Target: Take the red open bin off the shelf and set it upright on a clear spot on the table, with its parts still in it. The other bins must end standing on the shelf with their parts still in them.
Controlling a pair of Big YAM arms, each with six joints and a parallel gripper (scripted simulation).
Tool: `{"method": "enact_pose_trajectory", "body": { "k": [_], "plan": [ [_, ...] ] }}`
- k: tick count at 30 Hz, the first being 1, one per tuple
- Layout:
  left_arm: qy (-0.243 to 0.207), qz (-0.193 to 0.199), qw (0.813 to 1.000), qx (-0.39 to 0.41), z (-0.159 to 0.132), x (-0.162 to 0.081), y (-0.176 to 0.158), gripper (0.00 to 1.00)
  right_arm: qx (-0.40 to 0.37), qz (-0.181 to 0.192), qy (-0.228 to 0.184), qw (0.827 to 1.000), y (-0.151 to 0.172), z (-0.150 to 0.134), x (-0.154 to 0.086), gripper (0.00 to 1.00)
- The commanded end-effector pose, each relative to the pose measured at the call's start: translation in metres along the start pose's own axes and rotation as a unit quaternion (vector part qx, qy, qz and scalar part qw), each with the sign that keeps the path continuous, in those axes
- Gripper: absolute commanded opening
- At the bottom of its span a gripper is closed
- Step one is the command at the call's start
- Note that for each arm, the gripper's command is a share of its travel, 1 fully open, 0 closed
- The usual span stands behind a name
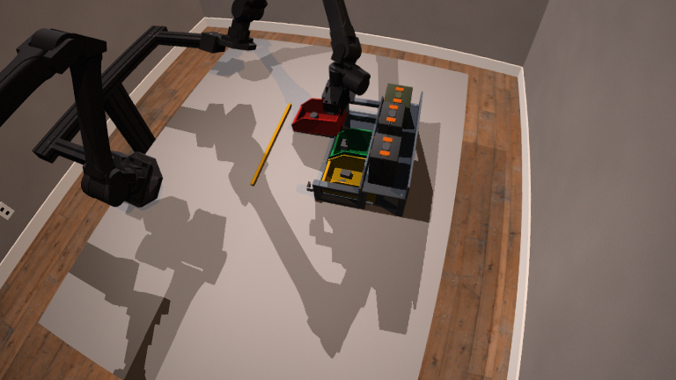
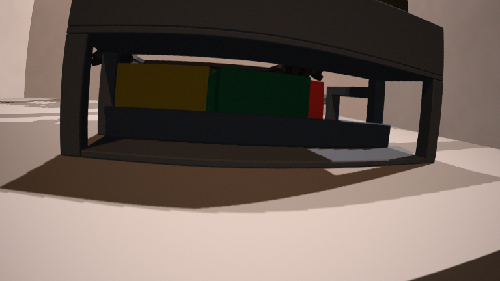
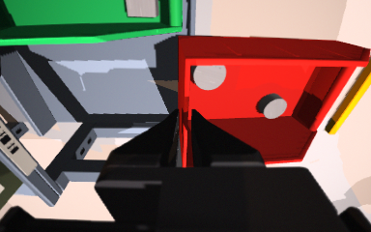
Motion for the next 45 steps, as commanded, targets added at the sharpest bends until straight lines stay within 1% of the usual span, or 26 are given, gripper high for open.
{"method": "enact_pose_trajectory", "body": {
  "k": [1, 19, 45],
  "plan": [
    [-0.012, 0.017, 1.000, -0.017, -0.0074, -0.0172, 0.0260, 0.12, 0.000, -0.007, -0.023, 1.000, -0.0046, 0.0136, -0.0085, 1.00],
    [-0.013, 0.018, 1.000, -0.017, -0.0069, -0.0191, 0.0275, 0.11, 0.000, -0.007, -0.023, 1.000, -0.0046, 0.0136, -0.0085, 1.00],
    [-0.009, 0.012, 1.000, -0.012, -0.0083, -0.0149, 0.0182, 0.09, 0.000, -0.007, -0.023, 1.000, -0.0046, 0.0136, -0.0085, 1.00]
  ]
}}
Point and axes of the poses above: on each arm, the point where the finger pads meet when closed, its own x axis out along the fingers, its own y axis across the jaws, z = x × y, the point moved 7 cm from there along -x, back along the fingers, and after that the axes turned 4 degrees about -x, right-handed, at the moved point
